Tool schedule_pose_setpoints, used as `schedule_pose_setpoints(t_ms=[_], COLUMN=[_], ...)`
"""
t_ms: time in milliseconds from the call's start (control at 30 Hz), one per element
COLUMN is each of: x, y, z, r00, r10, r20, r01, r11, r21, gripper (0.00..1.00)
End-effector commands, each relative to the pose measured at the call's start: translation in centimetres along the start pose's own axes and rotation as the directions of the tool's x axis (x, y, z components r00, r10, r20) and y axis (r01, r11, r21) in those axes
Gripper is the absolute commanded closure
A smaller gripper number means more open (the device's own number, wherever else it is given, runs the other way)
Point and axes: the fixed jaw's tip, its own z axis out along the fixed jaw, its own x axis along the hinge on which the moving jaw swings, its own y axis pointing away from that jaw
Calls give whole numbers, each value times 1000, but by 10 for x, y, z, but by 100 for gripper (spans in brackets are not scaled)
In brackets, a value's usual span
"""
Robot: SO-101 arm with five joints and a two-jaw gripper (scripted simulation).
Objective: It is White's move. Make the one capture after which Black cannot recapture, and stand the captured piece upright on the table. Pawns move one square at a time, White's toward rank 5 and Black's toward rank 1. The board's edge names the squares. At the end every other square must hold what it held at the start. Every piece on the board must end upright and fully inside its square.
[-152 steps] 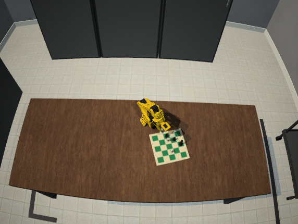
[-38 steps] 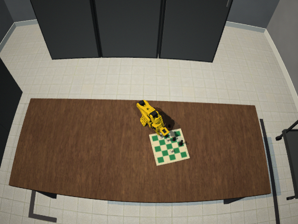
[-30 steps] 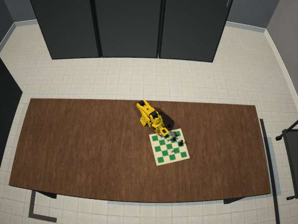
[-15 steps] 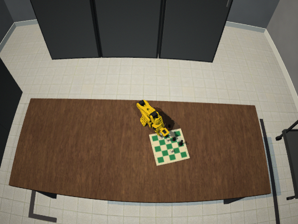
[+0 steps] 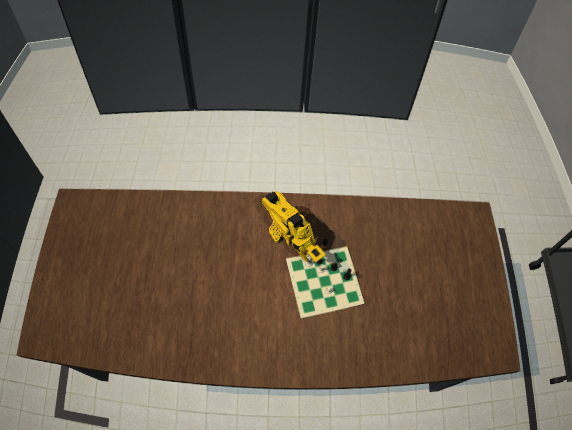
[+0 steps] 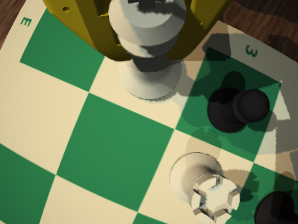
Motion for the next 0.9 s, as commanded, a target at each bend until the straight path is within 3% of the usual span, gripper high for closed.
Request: schedule_pose_setpoints(t_ms=[0,867], x=[-1,-1], y=[1,0], z=[-1,-2], r00=[1000,1000], r10=[4,5], r20=[0,0], r01=[-4,-5], r11=[1000,1000], r21=[-3,-2], gripper=[100,97])
